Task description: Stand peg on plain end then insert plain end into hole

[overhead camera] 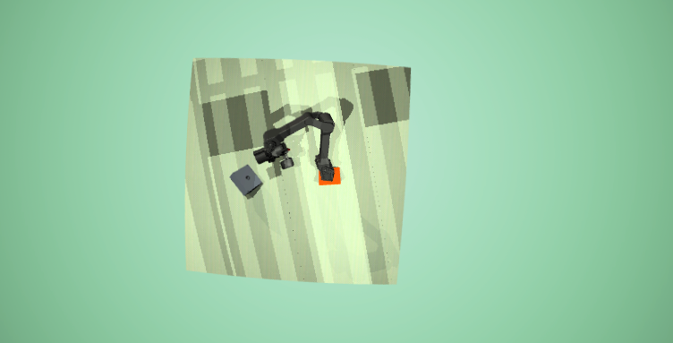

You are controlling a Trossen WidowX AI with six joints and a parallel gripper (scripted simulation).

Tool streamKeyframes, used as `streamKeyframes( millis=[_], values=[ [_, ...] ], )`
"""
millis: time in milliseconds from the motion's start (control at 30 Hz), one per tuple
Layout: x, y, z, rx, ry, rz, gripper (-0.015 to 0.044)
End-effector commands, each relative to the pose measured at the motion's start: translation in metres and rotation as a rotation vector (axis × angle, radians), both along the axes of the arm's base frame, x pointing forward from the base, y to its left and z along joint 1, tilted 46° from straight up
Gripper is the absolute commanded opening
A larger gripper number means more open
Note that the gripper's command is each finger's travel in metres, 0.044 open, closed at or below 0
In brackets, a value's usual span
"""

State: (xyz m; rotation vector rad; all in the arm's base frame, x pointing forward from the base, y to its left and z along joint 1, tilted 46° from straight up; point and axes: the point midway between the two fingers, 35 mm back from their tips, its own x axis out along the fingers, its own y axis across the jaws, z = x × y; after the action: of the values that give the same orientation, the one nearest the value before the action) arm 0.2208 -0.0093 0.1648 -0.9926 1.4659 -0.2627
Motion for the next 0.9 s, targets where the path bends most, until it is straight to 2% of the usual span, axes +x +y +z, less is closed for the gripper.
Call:
streamKeyframes(
  millis=[0,867],
  values=[
    [0.001,-0.005,-0.004,-0.001,0.0,0.001,0.044],
    [0.008,-0.034,-0.033,-0.002,-0.002,0.002,0.044]
  ],
)
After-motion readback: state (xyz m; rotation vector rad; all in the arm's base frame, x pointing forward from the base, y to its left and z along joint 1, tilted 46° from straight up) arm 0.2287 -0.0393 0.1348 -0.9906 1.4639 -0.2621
